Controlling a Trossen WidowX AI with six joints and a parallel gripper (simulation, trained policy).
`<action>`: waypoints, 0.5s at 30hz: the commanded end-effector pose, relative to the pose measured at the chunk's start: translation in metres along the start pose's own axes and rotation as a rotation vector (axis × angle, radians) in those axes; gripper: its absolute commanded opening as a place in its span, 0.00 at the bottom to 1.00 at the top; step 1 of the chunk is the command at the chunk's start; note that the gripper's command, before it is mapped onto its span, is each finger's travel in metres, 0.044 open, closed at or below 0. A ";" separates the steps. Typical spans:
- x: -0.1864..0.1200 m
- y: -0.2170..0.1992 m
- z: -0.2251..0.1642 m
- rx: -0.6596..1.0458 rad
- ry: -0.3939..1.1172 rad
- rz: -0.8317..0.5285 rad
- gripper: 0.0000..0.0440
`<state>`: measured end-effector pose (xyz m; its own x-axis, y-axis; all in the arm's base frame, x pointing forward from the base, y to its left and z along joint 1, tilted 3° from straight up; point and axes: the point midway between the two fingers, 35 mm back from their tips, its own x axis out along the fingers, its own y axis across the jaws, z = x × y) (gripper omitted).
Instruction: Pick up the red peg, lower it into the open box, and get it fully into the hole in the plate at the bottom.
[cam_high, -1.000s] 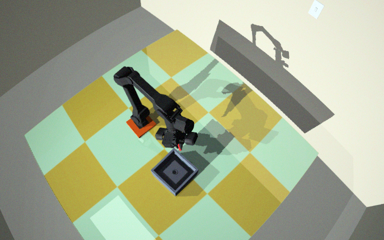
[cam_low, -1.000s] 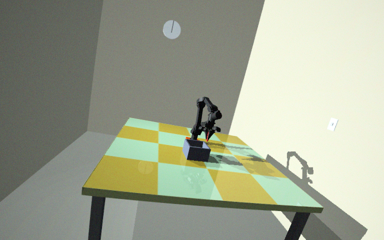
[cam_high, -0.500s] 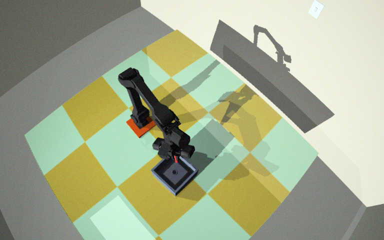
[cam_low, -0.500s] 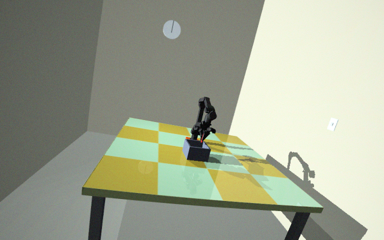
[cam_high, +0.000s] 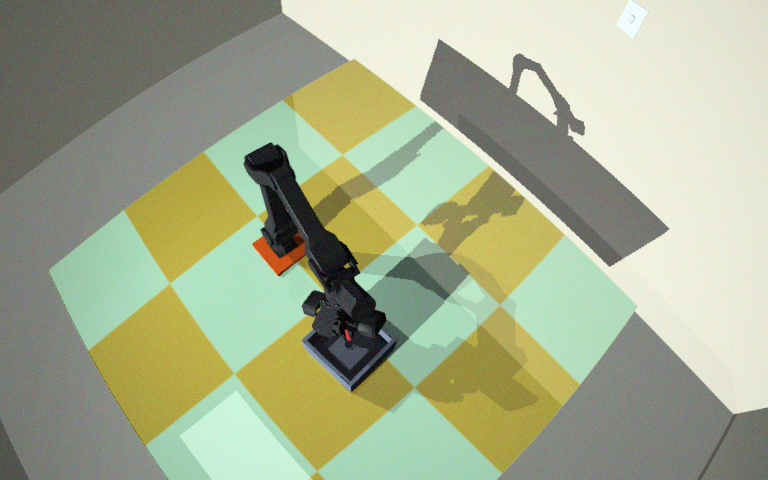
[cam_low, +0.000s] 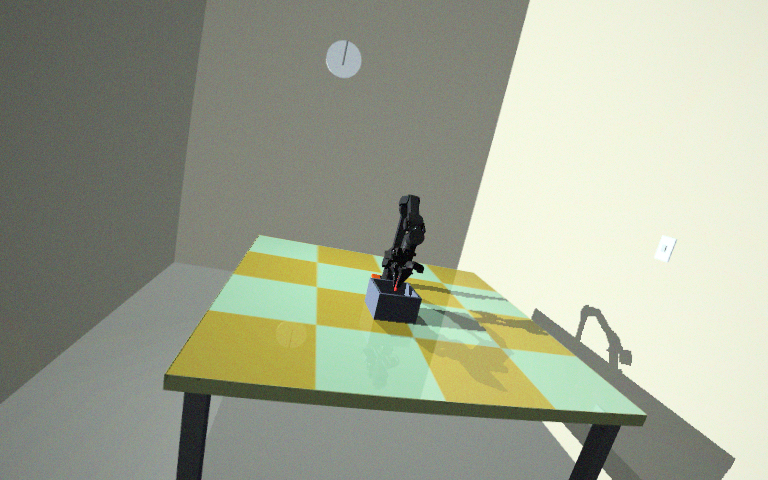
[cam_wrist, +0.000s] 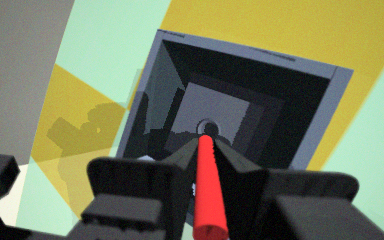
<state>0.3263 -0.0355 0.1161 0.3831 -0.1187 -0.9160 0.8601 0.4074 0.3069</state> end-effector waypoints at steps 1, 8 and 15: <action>0.010 0.000 0.002 -0.002 0.019 -0.015 0.03; 0.028 -0.003 0.003 -0.022 0.040 -0.056 0.06; 0.036 -0.004 0.007 -0.066 0.056 -0.095 0.37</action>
<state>0.3370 -0.0456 0.0863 0.2997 -0.1095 -0.9477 0.8698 0.4395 0.2243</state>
